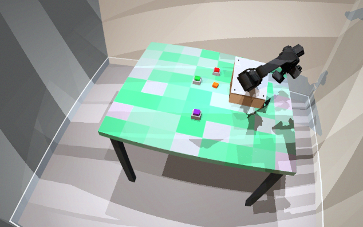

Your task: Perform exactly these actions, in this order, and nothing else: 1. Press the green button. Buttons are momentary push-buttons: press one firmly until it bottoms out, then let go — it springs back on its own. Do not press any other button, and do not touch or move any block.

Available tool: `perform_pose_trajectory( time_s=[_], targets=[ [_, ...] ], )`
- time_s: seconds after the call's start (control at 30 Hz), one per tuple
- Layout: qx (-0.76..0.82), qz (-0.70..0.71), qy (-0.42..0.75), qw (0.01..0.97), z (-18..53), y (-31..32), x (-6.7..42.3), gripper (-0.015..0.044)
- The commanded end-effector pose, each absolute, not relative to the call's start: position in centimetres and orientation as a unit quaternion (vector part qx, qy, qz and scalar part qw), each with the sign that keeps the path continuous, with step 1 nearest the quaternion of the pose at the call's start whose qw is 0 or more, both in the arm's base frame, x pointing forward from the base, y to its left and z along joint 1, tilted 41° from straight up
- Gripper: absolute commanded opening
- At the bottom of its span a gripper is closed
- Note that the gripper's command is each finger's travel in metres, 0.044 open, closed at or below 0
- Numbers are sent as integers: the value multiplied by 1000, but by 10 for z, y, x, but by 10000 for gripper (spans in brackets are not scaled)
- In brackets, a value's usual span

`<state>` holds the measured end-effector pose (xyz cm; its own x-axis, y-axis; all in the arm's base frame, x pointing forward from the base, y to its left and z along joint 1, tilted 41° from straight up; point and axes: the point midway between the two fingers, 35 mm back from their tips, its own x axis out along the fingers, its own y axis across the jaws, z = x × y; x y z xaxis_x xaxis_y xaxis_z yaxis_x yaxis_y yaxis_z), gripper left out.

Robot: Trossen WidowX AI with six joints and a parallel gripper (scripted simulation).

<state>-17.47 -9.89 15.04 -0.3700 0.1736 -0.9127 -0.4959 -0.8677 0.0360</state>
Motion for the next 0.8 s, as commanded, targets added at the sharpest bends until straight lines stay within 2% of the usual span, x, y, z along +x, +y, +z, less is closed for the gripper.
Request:
perform_pose_trajectory(
  time_s=[0.0,0.2,0.4,0.57,0.77],
  targets=[
    [-588,804,30,78,137,-149,-152,400],
    [-640,735,-177,-135,113,-216,-86,400],
    [-627,601,-369,-332,88,-252,4,400],
    [-574,447,-501,-468,66,-252,88,400],
    [-473,228,-616,-587,38,-216,186,400]
  ],
)
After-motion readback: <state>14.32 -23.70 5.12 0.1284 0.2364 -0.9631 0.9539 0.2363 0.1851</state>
